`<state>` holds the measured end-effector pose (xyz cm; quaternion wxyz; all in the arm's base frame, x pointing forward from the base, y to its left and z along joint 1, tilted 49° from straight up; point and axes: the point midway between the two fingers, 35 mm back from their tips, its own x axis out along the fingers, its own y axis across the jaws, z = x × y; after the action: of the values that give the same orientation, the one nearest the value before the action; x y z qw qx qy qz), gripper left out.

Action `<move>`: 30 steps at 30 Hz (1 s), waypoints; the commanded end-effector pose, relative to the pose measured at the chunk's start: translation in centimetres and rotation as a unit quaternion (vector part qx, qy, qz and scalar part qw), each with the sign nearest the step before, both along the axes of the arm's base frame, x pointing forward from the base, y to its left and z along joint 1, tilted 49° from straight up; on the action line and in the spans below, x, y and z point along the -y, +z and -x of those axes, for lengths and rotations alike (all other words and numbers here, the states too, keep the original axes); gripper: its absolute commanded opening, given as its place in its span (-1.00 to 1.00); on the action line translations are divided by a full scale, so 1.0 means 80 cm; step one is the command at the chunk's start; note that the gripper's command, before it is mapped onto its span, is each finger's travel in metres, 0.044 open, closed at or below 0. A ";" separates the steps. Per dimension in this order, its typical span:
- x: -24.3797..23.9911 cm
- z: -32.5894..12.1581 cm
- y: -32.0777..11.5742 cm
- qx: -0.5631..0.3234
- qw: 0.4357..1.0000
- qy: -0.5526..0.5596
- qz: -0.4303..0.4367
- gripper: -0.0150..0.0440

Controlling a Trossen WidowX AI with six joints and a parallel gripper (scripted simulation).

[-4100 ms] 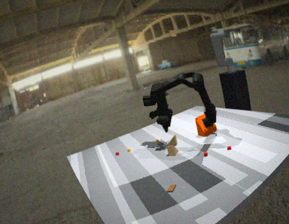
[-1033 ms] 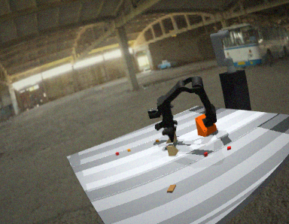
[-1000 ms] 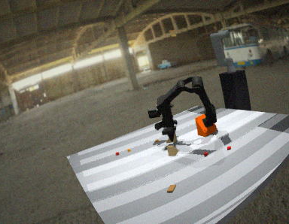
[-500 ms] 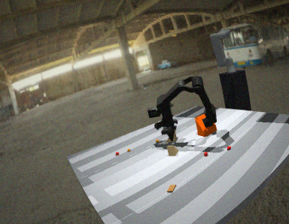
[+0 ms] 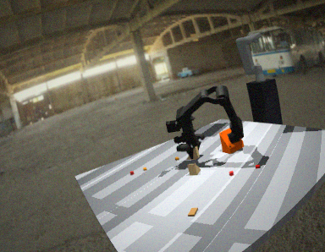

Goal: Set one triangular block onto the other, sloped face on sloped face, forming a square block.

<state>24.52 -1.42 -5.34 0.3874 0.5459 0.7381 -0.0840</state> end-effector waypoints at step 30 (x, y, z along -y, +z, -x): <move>-0.005 0.000 -0.004 -0.249 0.941 -0.226 0.035 -0.49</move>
<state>24.59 -1.32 -5.46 0.1850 0.6446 0.6661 -0.3264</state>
